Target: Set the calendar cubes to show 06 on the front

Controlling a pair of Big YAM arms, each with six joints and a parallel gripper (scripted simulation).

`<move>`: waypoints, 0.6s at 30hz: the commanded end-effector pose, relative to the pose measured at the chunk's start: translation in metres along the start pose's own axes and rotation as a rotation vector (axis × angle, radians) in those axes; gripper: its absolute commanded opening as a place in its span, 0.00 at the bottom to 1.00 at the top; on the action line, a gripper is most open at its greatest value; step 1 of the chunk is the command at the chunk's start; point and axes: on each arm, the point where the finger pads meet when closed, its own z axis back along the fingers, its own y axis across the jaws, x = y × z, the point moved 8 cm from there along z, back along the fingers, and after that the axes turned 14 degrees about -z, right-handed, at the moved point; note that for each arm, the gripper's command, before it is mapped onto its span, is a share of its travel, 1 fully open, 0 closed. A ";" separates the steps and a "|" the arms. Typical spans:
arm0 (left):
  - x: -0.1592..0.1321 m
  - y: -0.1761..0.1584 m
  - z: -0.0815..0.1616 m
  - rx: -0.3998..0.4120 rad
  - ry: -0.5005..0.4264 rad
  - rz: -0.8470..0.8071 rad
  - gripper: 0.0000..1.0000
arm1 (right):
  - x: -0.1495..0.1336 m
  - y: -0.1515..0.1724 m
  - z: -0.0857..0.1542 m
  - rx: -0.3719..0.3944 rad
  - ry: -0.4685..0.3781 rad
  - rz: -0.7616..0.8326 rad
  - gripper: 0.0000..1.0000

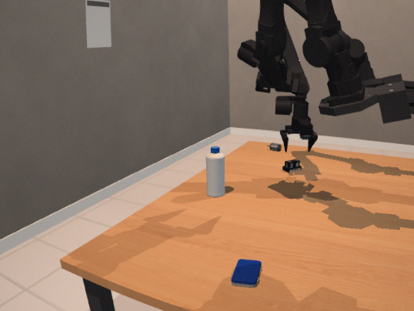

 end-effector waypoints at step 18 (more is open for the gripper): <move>0.008 -0.031 -0.061 0.096 0.098 0.142 1.00 | -0.036 -0.015 -0.036 0.079 -0.053 -0.680 0.53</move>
